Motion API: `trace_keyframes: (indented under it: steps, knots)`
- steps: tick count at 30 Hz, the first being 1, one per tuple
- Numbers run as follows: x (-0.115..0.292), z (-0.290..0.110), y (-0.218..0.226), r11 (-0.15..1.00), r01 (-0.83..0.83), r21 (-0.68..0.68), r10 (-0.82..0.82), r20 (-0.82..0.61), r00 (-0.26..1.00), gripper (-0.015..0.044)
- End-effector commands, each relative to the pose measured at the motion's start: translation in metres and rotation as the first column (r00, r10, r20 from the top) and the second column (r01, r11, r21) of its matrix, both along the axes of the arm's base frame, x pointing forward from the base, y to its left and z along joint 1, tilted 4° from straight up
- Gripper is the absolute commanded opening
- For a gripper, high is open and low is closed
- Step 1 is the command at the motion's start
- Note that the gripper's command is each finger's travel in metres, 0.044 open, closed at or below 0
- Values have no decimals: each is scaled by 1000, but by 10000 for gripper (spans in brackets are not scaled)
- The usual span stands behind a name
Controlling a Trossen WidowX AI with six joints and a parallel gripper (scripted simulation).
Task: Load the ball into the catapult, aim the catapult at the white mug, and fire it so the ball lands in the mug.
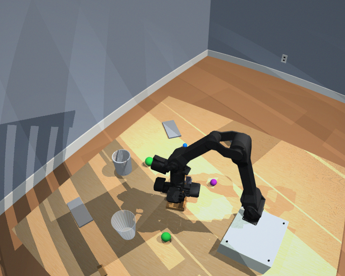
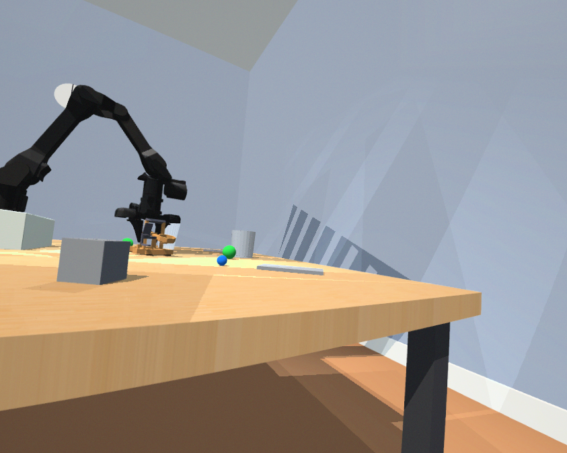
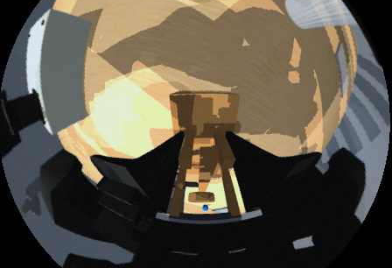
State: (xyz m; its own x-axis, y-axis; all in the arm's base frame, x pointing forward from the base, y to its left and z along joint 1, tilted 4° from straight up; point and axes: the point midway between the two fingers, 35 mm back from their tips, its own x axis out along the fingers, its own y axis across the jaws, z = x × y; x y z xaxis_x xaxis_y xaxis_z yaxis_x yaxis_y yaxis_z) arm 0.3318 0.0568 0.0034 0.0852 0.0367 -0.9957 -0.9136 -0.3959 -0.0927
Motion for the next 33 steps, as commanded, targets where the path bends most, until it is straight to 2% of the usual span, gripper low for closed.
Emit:
trace_keyframes:
  steps: [1, 4, 9, 14, 21, 33]
  knots:
    - [1, 0, 0, 1000, -1, 1, 1, 4, 1000, 151]
    - [1, 0, 0, 1000, -1, 1, 1, 4, 1000, 131]
    - [-3, 47, -2, 1000, 0, 0, 0, 1, 1000, 0]
    - [-4, 50, -2, 1000, 23, 2, -23, -1, 1000, 0]
    - [-4, 49, -2, 967, 255, 21, -255, -13, 967, 0]
    - [1, 49, -1, 780, 624, 44, -623, -44, 781, 0]
